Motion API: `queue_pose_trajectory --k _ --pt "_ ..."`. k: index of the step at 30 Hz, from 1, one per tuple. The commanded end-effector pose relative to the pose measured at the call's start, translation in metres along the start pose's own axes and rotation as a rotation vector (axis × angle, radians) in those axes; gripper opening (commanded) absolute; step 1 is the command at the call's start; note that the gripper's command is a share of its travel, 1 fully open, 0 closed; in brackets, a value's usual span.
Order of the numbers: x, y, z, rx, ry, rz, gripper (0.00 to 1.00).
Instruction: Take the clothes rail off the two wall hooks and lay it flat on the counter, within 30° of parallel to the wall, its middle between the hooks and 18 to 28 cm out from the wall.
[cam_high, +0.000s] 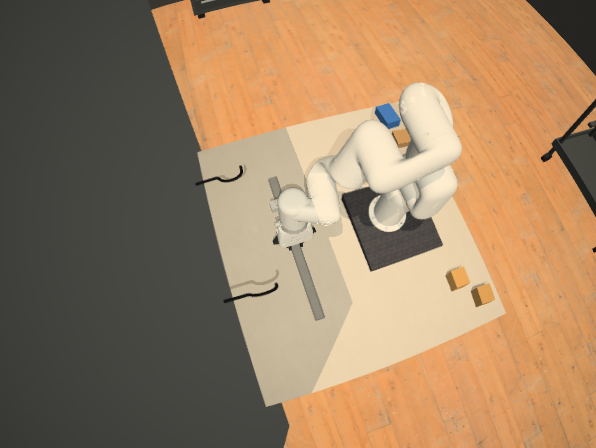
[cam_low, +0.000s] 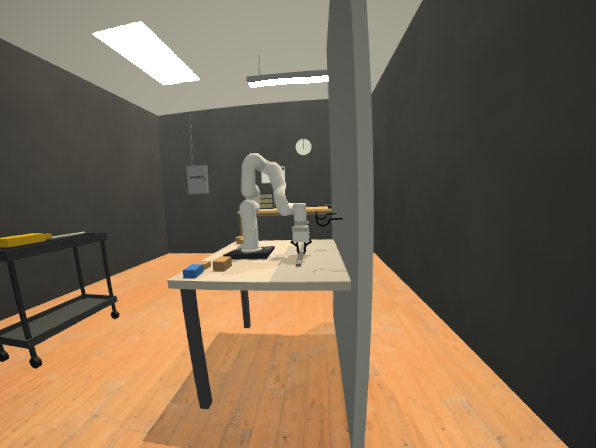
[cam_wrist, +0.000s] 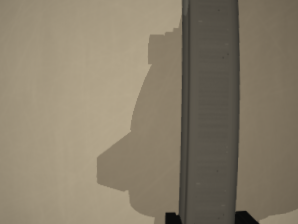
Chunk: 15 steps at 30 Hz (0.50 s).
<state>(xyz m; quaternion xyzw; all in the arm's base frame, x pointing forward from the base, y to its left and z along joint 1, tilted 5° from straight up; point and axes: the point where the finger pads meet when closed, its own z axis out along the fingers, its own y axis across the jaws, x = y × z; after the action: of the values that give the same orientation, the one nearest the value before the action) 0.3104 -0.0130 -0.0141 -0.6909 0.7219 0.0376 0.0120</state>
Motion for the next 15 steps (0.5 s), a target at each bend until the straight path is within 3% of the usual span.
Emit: queue_pose_trajectory --k 1,8,9,15 --pt "0.0 -0.0015 -0.0009 0.004 0.0 0.0 0.0" --pt "0.0 -0.0015 -0.0009 0.004 0.0 0.0 0.0" --pt "0.0 -0.0015 -0.0009 0.004 0.0 0.0 1.0" --pt "0.0 -0.0014 -0.0008 0.004 0.0 0.0 1.0"
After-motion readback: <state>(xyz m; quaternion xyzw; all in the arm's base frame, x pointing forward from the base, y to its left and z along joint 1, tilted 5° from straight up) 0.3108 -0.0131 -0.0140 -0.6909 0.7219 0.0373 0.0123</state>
